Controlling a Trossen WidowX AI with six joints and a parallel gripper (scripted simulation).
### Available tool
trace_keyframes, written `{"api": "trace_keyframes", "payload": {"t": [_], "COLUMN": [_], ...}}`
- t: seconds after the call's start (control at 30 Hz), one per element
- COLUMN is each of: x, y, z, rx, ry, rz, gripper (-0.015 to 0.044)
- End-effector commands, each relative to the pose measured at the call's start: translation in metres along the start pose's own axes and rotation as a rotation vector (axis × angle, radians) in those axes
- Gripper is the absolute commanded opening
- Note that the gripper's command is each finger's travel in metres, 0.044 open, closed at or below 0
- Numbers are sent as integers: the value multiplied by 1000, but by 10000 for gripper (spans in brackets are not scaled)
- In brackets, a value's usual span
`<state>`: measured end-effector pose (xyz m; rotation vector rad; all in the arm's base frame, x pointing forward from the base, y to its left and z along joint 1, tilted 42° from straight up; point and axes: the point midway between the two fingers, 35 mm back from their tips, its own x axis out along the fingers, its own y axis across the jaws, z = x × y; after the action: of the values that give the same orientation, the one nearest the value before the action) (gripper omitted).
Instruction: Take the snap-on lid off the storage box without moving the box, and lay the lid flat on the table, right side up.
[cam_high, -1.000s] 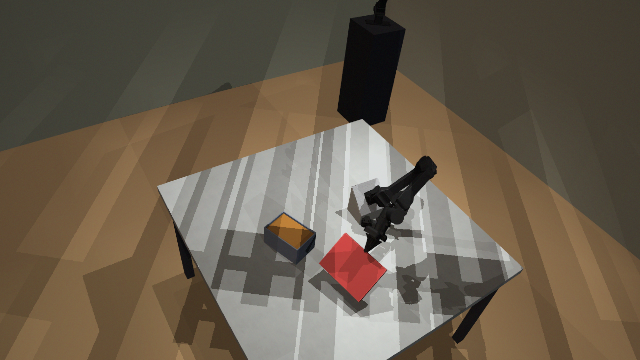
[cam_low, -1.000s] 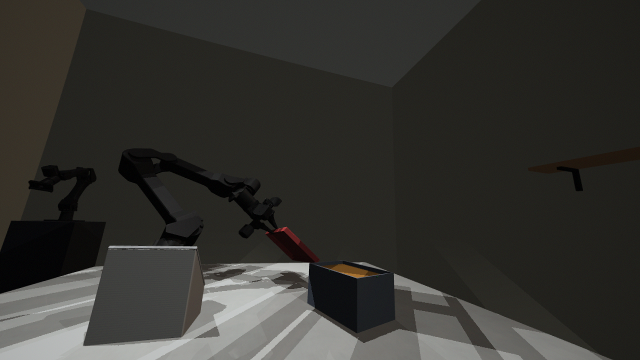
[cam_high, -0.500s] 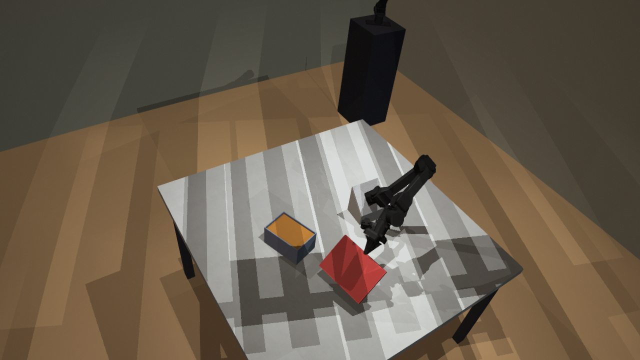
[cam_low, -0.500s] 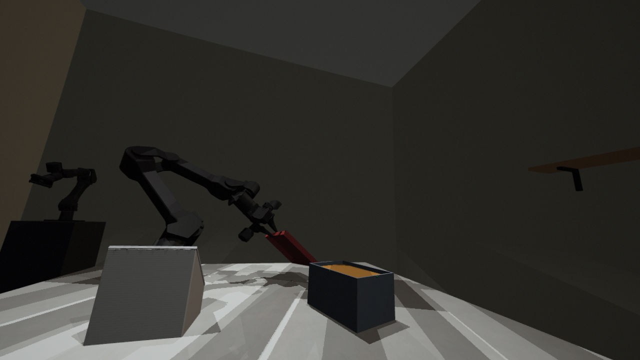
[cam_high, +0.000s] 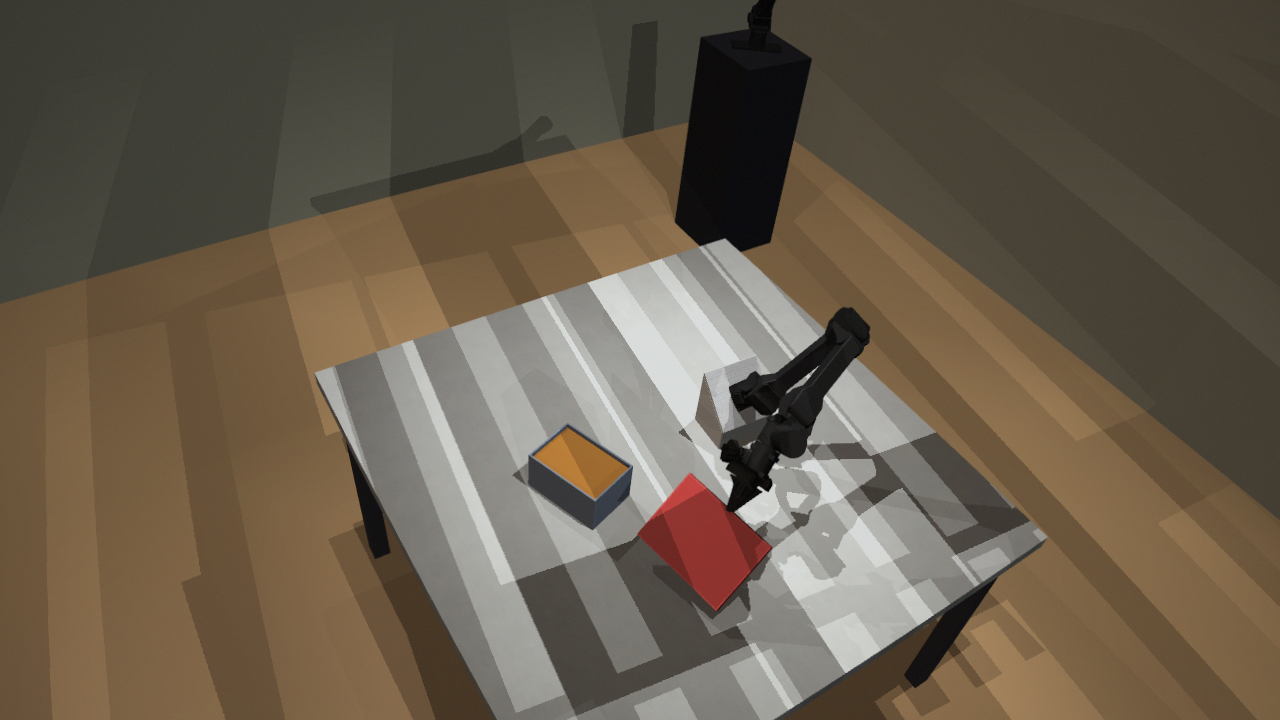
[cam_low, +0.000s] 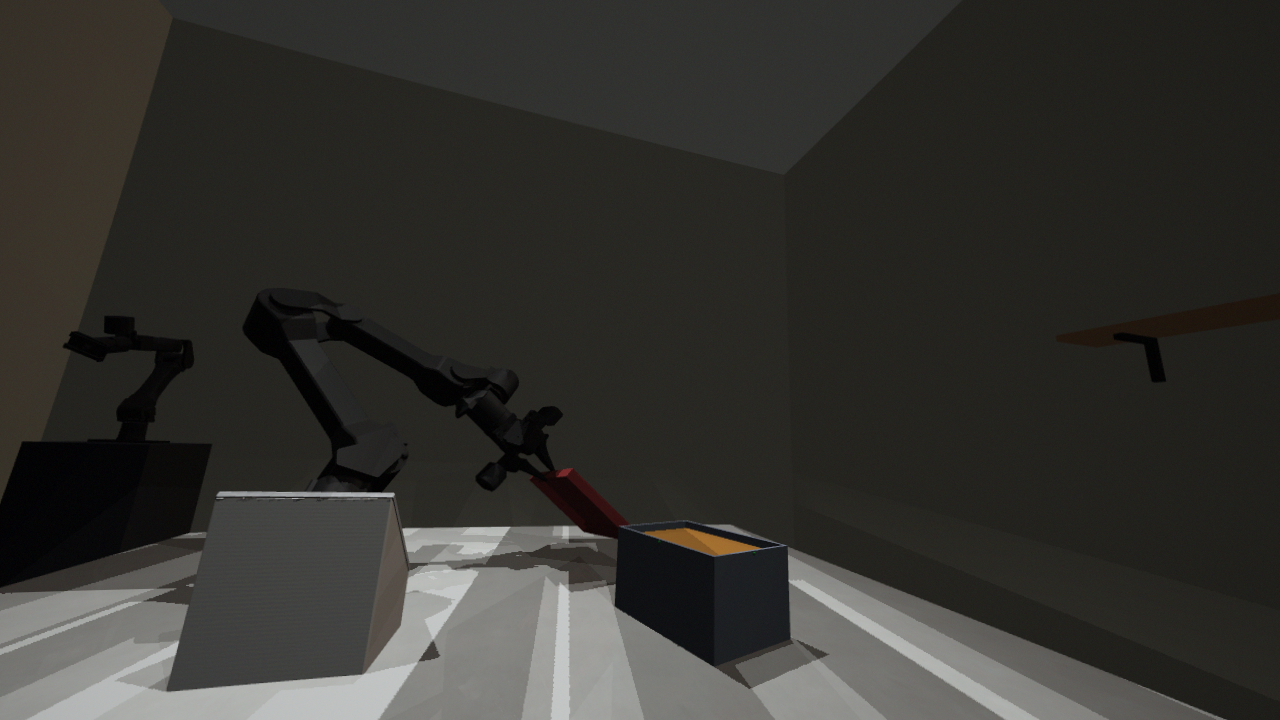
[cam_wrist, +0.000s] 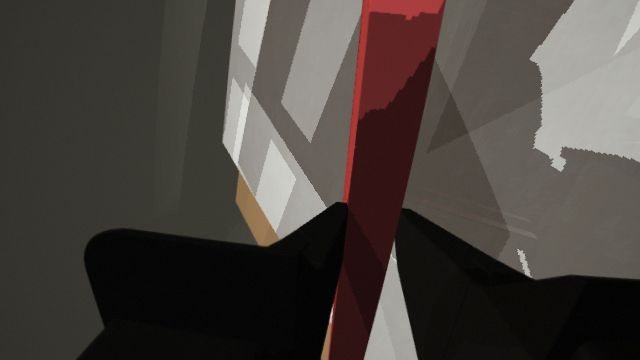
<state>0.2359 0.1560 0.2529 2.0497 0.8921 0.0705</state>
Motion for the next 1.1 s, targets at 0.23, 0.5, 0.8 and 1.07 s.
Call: {"api": "trace_keyframes", "payload": {"t": [0.23,0.5,0.8,1.07], "x": [5,10,14,18], "y": [-5,-10,-15,-20], "z": [1,1,1,1], "rx": [3,3,4,4], "ry": [-4,-4,-4,-4], "rz": [9,9,9,9], "gripper": [0,0,0,0]}}
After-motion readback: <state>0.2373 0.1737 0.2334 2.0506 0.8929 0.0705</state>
